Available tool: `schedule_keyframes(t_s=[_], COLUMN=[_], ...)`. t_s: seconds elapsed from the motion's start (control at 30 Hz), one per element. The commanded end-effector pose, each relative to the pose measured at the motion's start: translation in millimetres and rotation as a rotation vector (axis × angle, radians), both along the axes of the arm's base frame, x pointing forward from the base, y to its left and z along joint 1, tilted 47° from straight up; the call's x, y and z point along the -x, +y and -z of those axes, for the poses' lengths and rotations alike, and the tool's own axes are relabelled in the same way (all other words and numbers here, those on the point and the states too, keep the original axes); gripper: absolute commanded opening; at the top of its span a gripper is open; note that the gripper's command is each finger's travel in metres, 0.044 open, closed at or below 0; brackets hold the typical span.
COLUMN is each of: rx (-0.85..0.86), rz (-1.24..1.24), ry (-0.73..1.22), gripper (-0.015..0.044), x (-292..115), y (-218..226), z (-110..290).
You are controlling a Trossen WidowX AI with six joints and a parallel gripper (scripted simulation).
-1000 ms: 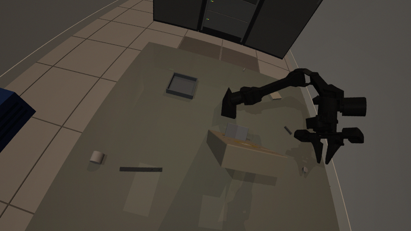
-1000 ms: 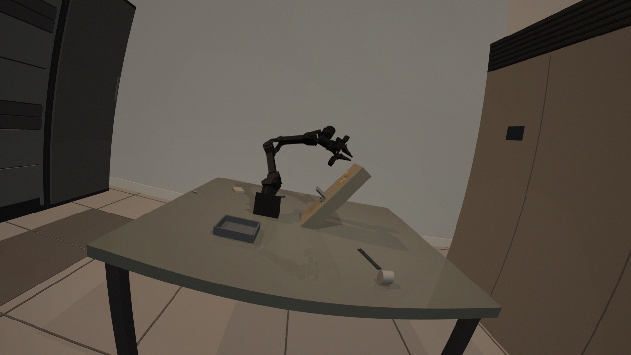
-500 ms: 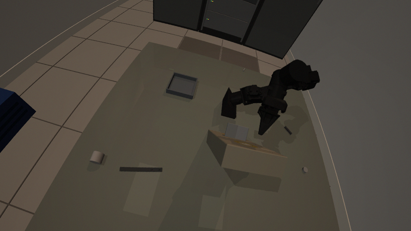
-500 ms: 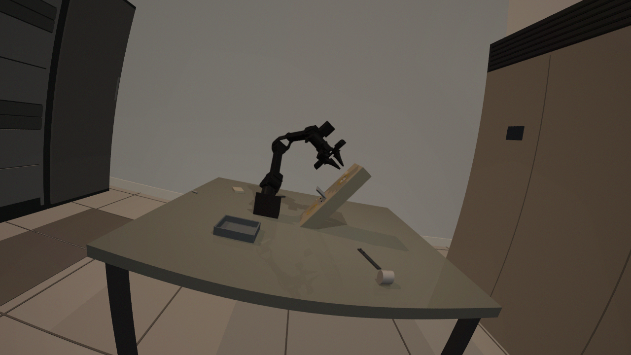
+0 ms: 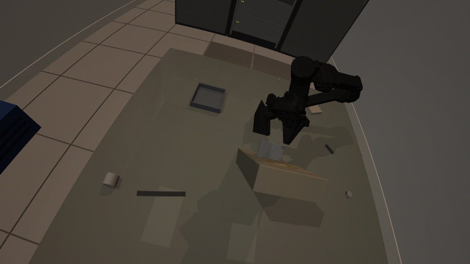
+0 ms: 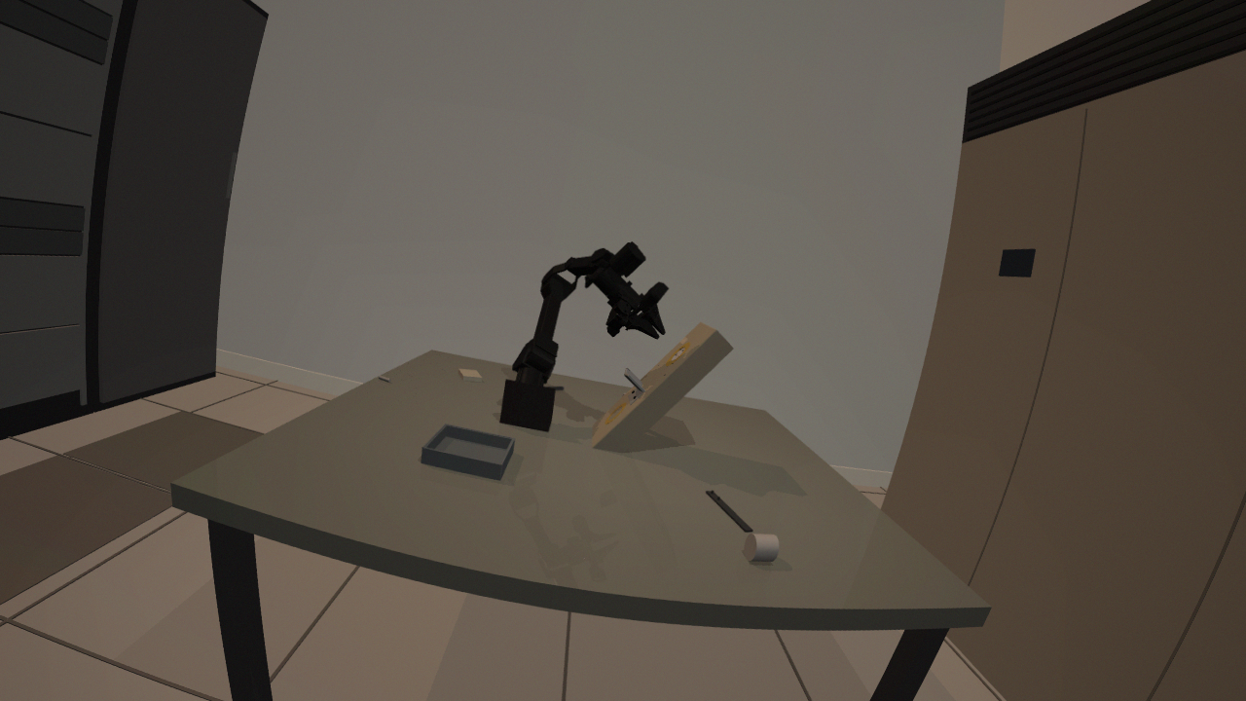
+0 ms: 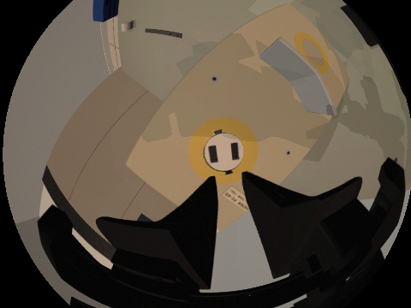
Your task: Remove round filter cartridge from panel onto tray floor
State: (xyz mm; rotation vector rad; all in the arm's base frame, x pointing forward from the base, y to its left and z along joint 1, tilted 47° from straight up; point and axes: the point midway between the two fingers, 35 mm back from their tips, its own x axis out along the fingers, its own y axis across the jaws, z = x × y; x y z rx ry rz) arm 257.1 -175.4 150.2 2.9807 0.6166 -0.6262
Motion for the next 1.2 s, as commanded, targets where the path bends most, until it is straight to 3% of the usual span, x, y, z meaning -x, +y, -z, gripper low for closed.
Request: schedule_keyframes(t_s=[0.0, 1.17], rx=[-0.009, -0.009], rz=[-0.001, 0.0], ry=[-0.002, -0.007], gripper=[0.0093, 0.0093], x=[-2, -46], y=[2, 22], z=[2, 21])
